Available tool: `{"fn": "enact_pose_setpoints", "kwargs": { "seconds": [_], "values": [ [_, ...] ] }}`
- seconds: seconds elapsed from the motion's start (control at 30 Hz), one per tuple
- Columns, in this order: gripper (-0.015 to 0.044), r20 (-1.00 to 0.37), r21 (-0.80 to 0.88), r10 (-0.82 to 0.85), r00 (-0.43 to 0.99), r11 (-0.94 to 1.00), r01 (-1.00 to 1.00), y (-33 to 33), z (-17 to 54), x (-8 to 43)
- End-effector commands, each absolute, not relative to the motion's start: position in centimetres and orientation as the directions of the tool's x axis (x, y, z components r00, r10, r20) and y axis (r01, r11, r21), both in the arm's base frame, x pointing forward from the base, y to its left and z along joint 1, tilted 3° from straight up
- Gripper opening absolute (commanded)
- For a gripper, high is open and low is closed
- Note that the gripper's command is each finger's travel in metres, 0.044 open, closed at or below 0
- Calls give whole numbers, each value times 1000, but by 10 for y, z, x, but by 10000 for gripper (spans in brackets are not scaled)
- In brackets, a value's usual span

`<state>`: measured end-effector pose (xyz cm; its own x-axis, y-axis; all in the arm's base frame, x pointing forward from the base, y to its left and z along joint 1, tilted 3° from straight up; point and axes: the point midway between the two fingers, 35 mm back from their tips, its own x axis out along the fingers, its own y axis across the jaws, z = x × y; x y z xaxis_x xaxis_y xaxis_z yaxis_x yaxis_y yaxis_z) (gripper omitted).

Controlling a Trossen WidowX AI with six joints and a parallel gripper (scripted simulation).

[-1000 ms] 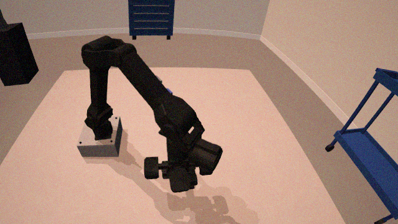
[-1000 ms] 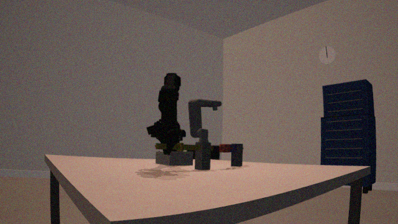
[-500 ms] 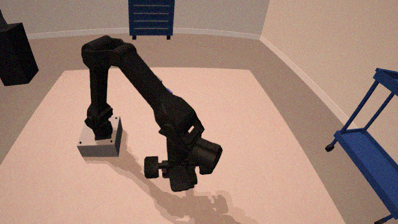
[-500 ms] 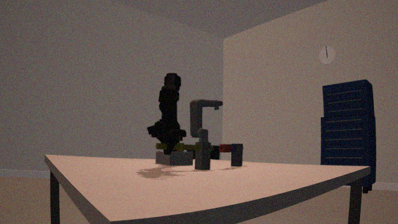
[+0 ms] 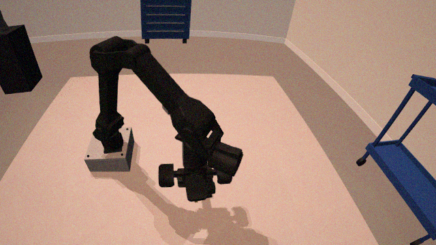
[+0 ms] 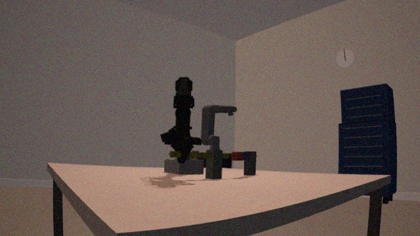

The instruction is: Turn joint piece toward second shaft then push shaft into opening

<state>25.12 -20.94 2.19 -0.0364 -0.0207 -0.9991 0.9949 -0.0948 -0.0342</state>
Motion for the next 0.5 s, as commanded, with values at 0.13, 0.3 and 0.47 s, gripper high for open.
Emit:
{"fn": "enact_pose_setpoints", "kwargs": {
  "seconds": [0.13,0.3,0.47],
  "values": [
    [0,-999,-33,-15,-34,-96,995,-196,21,253],
    [0,-999,-33,-15,-35,-96,995,-188,21,253],
    [0,-999,-33,-14,-35,-96,995,-180,20,254]
  ]
}}
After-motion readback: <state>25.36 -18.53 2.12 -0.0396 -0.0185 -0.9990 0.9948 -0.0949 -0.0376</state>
